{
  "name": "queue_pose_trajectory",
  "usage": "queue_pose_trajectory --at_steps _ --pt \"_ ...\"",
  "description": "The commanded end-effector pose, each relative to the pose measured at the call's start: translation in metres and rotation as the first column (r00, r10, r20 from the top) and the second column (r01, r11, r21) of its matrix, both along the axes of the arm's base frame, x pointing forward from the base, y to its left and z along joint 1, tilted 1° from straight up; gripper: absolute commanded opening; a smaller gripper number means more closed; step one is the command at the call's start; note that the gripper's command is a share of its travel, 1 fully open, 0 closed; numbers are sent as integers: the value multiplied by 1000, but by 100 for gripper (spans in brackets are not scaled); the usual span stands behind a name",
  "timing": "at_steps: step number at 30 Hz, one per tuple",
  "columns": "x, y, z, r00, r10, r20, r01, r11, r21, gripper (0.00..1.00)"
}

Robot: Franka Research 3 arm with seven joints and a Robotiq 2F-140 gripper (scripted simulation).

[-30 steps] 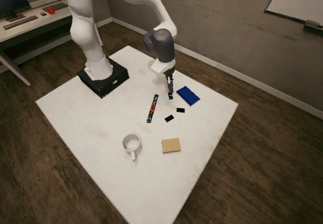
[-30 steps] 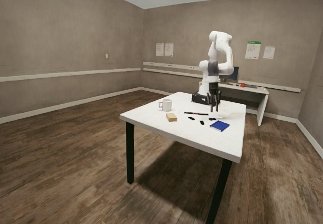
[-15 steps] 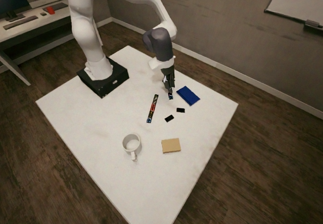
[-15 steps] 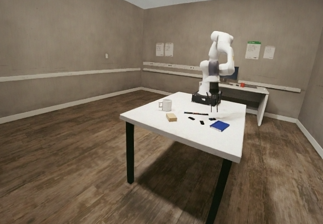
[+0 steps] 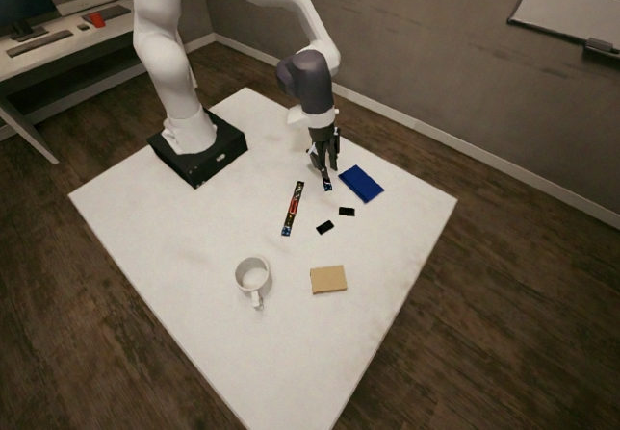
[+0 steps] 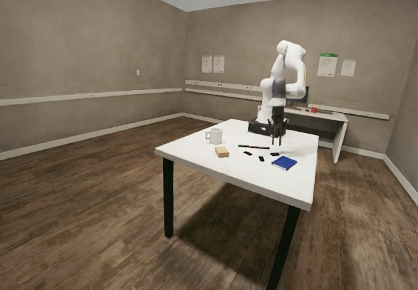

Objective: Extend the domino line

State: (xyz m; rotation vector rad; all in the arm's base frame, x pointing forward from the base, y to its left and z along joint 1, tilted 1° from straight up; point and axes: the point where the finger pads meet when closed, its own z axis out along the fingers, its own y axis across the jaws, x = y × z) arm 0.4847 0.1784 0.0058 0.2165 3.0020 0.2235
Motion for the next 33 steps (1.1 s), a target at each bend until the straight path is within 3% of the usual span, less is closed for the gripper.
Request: queue_pose_trajectory --at_steps 1,14,16,17,19,33 --pt "-1 2 -1 962 -265 -68 262 964 -43 34" --pt "-1 2 -16 847 -519 -116 509 854 -105 34" --pt "-1 2 -16 847 -519 -116 509 854 -105 34" --pt "-1 2 -17 813 -568 -130 556 823 -120 34" --pt "-1 2 -20 785 -603 -140 589 797 -131 34" --pt "-1 3 -39 785 -603 -140 589 797 -131 34"
